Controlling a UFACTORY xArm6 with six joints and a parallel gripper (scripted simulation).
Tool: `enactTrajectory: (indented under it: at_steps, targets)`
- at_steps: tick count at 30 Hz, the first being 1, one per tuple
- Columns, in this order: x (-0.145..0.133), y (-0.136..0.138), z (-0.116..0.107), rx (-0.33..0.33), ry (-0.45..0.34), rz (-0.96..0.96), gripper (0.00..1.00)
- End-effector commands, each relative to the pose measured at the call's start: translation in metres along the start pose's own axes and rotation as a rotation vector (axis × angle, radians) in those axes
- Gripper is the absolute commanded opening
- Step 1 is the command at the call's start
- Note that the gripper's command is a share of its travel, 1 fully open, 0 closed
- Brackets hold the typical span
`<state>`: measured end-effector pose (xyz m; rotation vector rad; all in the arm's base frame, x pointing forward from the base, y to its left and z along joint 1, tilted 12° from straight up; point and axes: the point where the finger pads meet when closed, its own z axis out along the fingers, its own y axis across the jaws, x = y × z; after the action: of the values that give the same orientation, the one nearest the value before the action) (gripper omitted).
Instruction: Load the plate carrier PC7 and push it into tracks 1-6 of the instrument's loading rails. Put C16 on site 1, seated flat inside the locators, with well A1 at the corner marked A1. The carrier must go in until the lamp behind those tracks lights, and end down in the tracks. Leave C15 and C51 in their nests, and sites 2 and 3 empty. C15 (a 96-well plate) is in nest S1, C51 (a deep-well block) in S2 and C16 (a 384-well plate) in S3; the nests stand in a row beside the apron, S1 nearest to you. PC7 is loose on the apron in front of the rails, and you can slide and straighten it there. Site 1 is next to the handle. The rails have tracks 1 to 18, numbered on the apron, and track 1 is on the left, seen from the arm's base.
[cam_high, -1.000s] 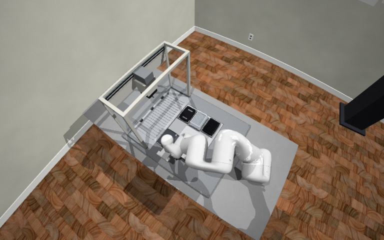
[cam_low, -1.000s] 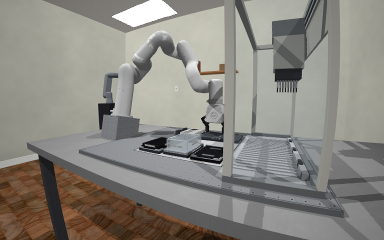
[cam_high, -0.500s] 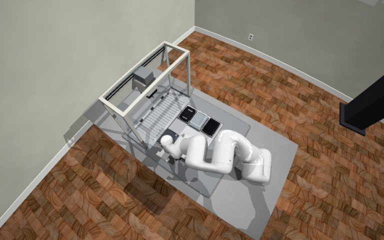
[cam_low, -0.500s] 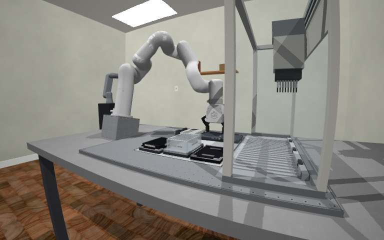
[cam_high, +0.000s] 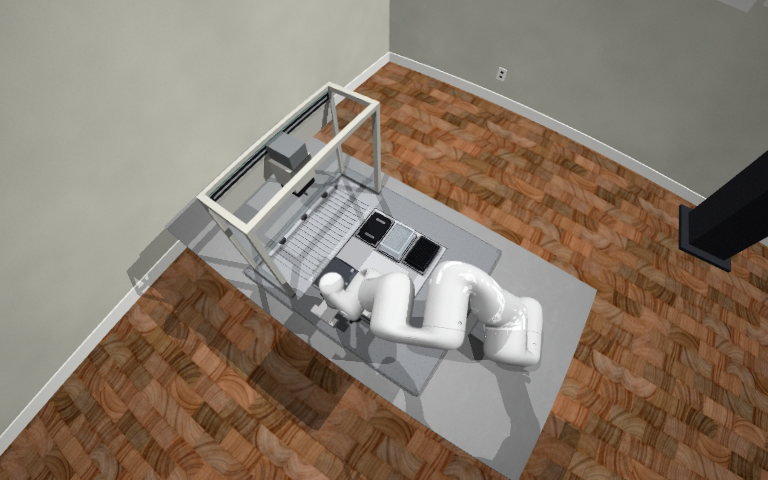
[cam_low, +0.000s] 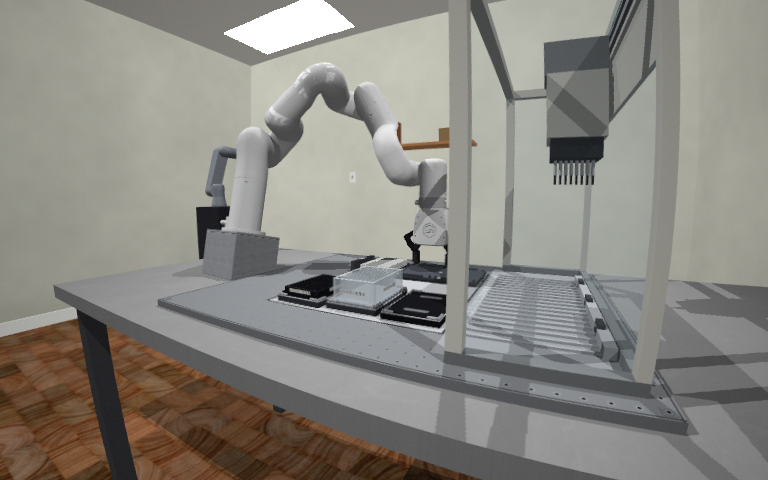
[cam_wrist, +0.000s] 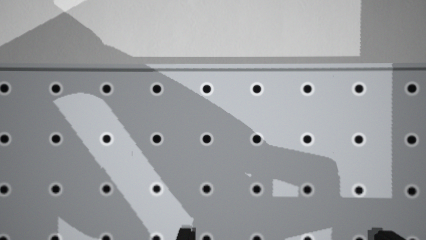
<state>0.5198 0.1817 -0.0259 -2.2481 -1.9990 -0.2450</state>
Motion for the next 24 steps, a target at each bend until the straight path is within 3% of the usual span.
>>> enactTrajectory:
  at_steps: [1, 24]
  targets:
    - [0.003, 0.002, -0.002, -0.004, 0.002, 0.0, 1.0]
    - [0.018, 0.002, -0.002, -0.004, 0.002, 0.0, 1.0]
